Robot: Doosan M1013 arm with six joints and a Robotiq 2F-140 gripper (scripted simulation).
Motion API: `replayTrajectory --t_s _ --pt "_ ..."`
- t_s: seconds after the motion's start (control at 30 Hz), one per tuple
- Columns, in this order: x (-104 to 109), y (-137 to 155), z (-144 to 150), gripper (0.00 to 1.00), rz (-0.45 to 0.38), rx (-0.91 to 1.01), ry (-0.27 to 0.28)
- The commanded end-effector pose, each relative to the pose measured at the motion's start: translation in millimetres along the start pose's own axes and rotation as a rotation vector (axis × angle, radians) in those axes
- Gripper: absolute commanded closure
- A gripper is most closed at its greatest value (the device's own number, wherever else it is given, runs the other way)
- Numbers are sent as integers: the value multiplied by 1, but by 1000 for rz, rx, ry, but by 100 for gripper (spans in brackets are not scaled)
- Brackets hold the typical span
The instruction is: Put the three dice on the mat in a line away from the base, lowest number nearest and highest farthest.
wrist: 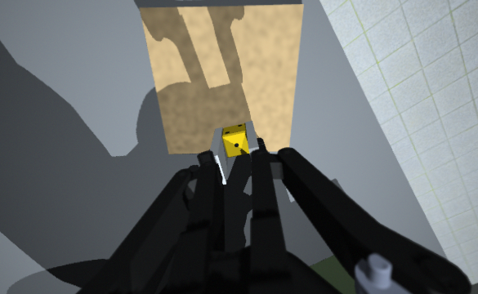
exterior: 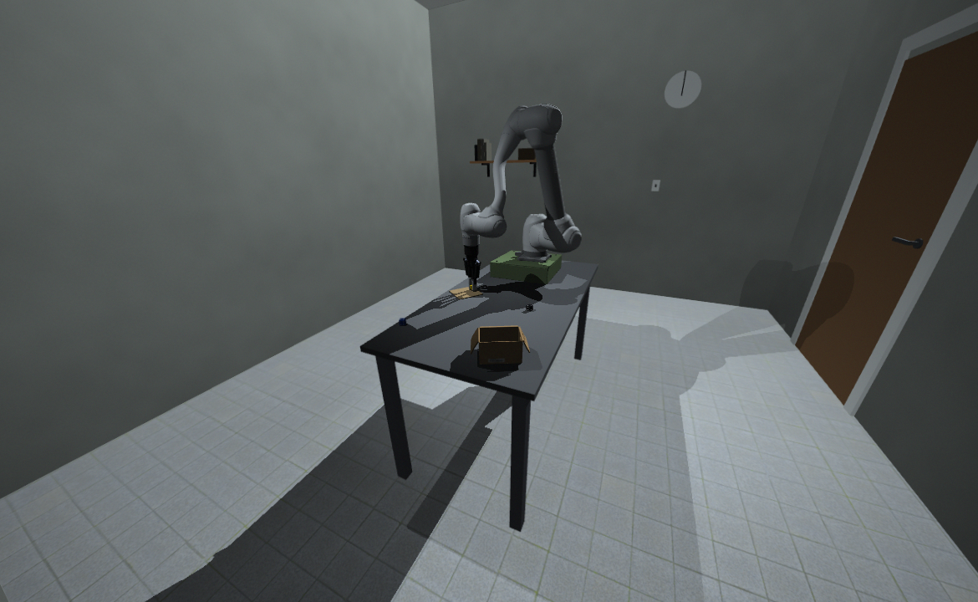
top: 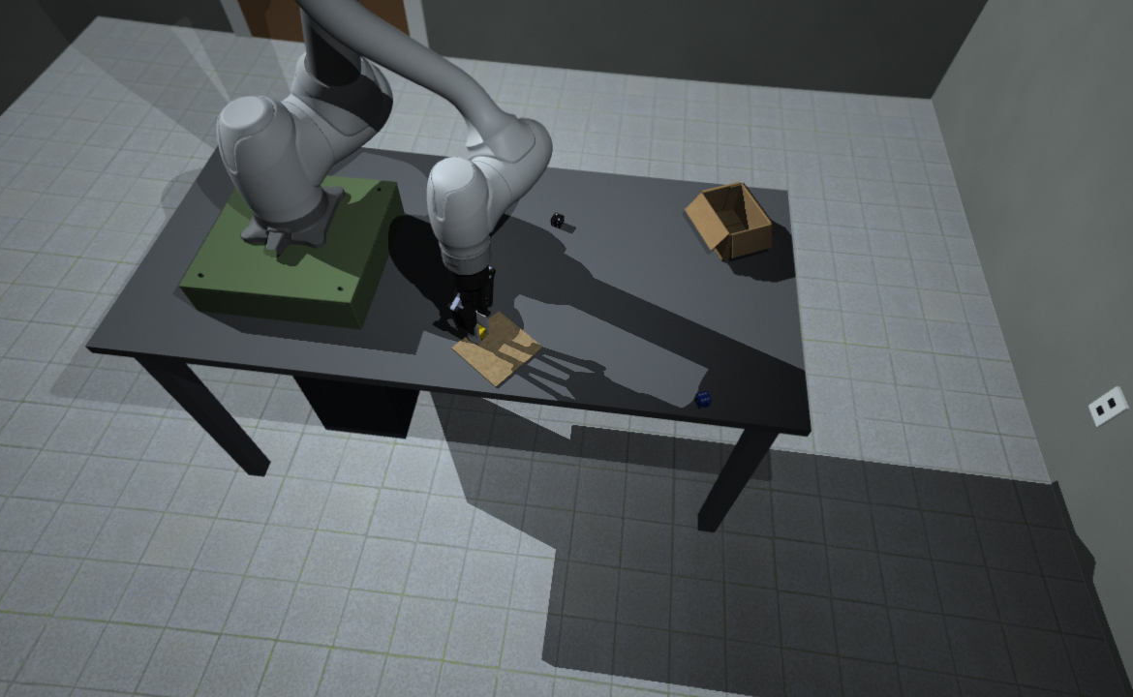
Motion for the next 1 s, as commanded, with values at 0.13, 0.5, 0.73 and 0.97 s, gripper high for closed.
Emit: replayTrajectory --t_s 0.13,0.5,0.73,0.97 --pt "0 0 0 79 1 0 0" --pt "0 0 0 79 1 0 0" --pt "-1 0 0 79 1 0 0" --pt "-3 0 0 79 1 0 0"
Point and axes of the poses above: the point where the finger pads meet when closed, its own x axis back along the fingers, its own z axis across the jaws, y = z × x, the point moved 5 cm from there along x, back along the fingers, and after that the axes turned 8 degrees about -x, right-handed, at the moved point
